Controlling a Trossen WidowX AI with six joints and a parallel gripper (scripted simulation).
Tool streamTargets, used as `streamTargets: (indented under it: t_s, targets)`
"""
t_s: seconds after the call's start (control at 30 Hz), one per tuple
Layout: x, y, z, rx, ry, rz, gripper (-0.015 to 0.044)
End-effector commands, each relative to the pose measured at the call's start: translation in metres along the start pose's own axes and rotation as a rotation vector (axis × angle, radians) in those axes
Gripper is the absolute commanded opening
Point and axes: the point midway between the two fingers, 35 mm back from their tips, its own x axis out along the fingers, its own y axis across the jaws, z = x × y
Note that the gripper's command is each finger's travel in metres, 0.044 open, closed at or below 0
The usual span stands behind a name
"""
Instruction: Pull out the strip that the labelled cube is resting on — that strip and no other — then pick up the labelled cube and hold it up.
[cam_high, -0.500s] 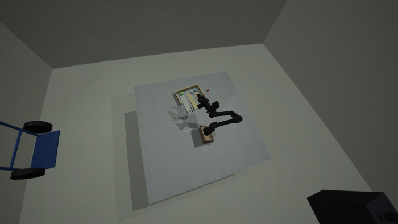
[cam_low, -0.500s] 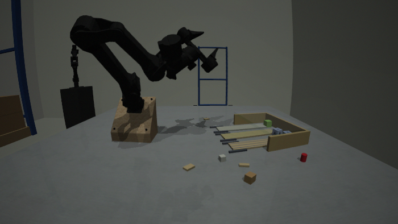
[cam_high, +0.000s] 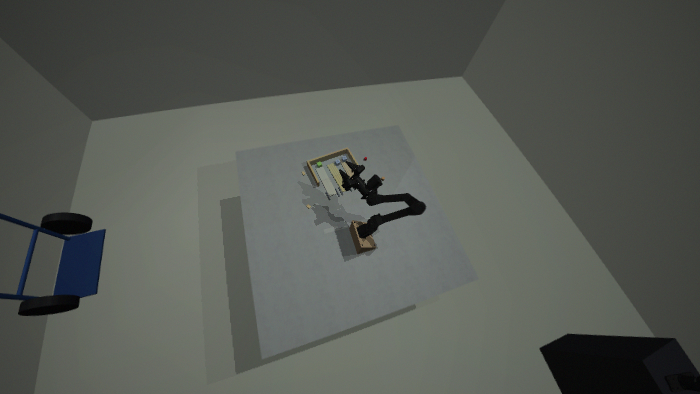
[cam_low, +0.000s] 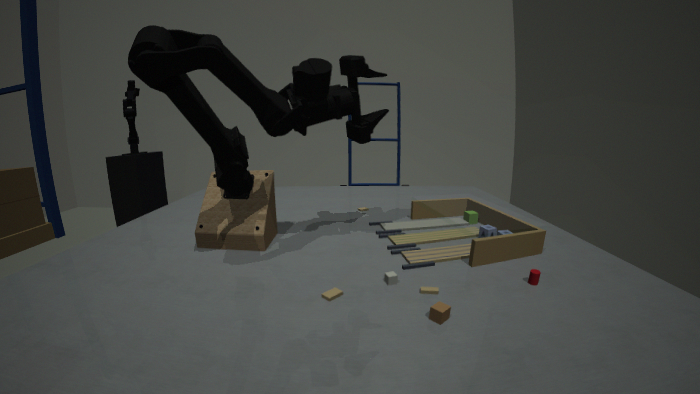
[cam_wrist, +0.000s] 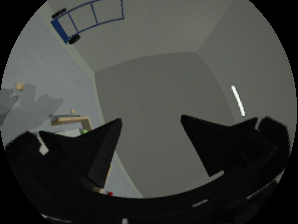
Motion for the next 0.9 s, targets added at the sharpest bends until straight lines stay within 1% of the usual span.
streamTargets:
  t_s: [0.0,0.03,0.23,0.4,0.53,0.67,0.87]
  targets:
    - [0.001,0.058,-0.017,0.758,0.427,0.285,0.04]
    - [-0.001,0.064,-0.019,0.79,0.487,0.303,0.04]
    - [-0.014,0.078,-0.027,0.959,0.713,0.305,0.04]
    - [-0.024,0.083,-0.031,1.091,0.876,0.248,0.04]
    - [-0.034,0.085,-0.036,1.176,1.005,0.173,0.04]
    - [-0.039,0.085,-0.038,1.273,1.082,0.088,0.04]
    - [-0.039,0.085,-0.038,1.276,1.085,0.084,0.04]
